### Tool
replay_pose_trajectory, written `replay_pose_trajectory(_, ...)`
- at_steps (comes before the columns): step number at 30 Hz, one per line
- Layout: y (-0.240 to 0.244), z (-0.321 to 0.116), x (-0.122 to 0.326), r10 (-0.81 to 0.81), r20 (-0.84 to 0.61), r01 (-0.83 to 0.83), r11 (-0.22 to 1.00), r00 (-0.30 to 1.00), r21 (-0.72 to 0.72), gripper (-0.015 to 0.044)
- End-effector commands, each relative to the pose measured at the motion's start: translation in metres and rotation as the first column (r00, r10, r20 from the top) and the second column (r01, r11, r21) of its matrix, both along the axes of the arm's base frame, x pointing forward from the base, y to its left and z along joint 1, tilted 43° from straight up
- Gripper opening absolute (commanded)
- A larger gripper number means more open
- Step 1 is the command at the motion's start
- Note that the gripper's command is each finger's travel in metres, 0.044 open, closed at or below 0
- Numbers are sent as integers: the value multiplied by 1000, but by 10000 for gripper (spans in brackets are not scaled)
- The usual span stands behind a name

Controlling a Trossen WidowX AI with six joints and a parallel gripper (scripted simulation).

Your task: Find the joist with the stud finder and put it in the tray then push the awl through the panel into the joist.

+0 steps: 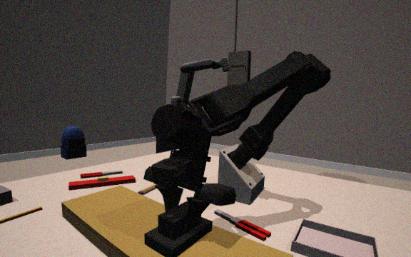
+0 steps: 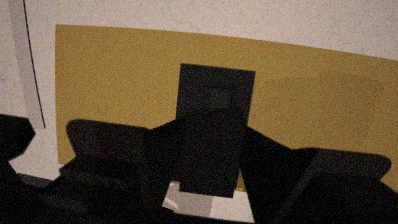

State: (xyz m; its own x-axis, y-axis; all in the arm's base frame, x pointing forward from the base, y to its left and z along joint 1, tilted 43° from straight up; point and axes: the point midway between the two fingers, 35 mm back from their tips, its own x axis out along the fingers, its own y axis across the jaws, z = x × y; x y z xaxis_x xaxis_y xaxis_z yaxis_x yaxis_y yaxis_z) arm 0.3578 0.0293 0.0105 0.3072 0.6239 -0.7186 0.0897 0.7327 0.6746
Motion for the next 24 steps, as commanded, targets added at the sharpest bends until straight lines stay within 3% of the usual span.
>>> replay_pose_trajectory(1, 9, 7, 1, 3, 0, -3, 1000, 1000, 2, 0)
replay_pose_trajectory(24, 48, 44, 5, 3, 1, -3, 1000, 1000, 4, 0)
